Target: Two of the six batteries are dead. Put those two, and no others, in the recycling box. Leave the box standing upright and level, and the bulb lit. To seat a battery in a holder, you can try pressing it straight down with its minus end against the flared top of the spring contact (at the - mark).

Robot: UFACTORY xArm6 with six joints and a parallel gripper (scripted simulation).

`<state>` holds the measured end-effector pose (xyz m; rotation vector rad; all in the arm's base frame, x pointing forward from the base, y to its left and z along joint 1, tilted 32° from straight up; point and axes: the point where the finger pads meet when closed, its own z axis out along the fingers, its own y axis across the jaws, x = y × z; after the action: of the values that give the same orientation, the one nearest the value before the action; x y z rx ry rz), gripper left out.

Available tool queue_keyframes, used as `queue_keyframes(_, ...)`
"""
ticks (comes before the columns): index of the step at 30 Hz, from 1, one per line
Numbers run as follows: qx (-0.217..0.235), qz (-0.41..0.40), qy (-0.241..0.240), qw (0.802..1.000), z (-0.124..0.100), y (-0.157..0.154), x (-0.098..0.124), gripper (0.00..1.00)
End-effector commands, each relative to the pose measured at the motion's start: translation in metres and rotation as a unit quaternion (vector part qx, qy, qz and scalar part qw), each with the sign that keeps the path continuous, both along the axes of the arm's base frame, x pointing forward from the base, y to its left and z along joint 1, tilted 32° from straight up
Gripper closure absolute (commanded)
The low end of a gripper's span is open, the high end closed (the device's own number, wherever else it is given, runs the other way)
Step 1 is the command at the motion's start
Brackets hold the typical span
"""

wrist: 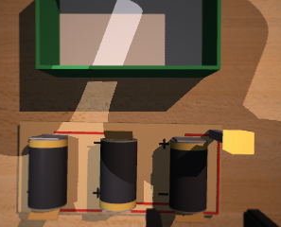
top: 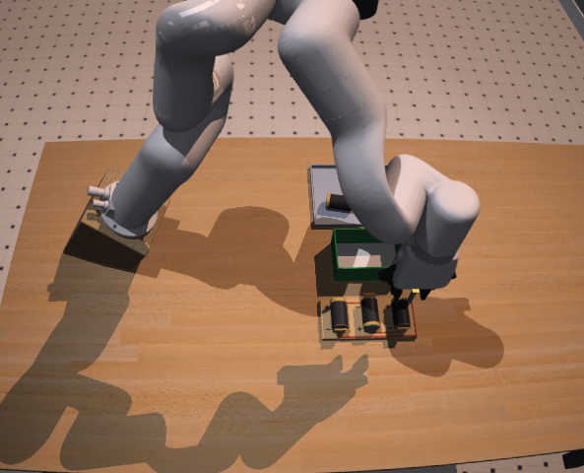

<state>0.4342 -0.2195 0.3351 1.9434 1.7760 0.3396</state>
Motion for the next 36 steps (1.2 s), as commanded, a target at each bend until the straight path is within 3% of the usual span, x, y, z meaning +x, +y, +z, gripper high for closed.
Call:
queue_keyframes(1, -0.001, 0.000, -0.002, 1.000, -0.022, 0.010, -0.038, 0.49)
queue_keyframes(29, 0.002, -0.006, -0.003, 1.000, -0.027, 0.012, -0.045, 0.49)
queue_keyframes(31, 0.002, -0.006, -0.003, 1.000, -0.036, 0.010, -0.040, 0.49)
queue_keyframes(36, 0.002, -0.006, -0.003, 1.000, -0.082, 0.000, -0.013, 0.49)
